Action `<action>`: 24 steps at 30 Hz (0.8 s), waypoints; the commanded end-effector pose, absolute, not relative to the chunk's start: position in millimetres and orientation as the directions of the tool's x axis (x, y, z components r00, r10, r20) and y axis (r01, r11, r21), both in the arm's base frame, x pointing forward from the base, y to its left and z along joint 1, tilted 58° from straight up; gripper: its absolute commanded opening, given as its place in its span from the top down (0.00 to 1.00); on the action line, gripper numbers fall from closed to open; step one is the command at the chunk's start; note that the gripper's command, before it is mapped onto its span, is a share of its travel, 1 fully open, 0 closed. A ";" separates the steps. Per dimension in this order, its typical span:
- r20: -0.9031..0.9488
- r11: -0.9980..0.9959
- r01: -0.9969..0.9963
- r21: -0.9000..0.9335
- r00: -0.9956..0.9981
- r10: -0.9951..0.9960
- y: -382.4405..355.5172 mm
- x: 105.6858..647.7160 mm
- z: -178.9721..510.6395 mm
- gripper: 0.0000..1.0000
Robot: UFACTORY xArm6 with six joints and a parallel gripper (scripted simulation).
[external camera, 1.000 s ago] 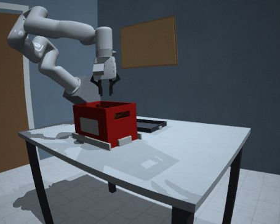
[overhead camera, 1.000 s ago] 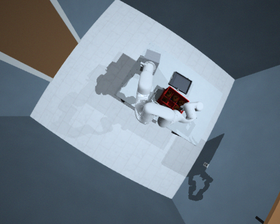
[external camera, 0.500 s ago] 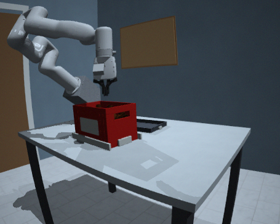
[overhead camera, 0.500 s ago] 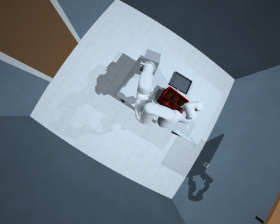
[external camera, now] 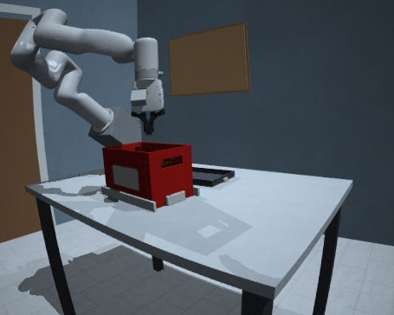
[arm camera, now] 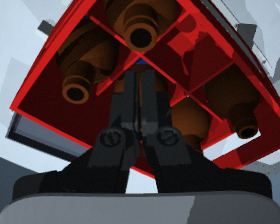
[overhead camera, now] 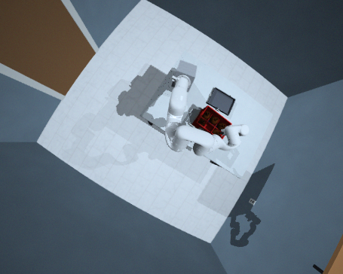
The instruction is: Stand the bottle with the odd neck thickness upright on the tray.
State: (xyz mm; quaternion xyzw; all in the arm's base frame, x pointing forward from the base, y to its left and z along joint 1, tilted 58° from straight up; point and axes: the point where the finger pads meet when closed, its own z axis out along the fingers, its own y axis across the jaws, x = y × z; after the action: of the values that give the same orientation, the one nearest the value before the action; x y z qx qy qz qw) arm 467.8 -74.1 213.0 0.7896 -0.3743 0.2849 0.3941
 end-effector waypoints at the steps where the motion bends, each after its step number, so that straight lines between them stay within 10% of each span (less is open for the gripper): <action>1: 0.746 -0.411 -0.816 0.407 0.557 -0.366 -72.6 468.7 213.1 1.00; 19: 0.746 -0.411 -0.816 0.407 0.556 -0.366 -26.4 488.2 145.4 1.00; 20: 0.746 -0.411 -0.816 0.407 0.556 -0.366 -26.4 488.2 145.4 0.35; 24: 0.746 -0.411 -0.816 0.407 0.556 -0.366 -26.4 488.2 145.4 0.35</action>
State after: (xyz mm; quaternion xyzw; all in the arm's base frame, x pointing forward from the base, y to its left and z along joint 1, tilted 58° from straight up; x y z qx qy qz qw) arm 487.3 -27.8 145.4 0.7895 -0.3745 0.2853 0.3937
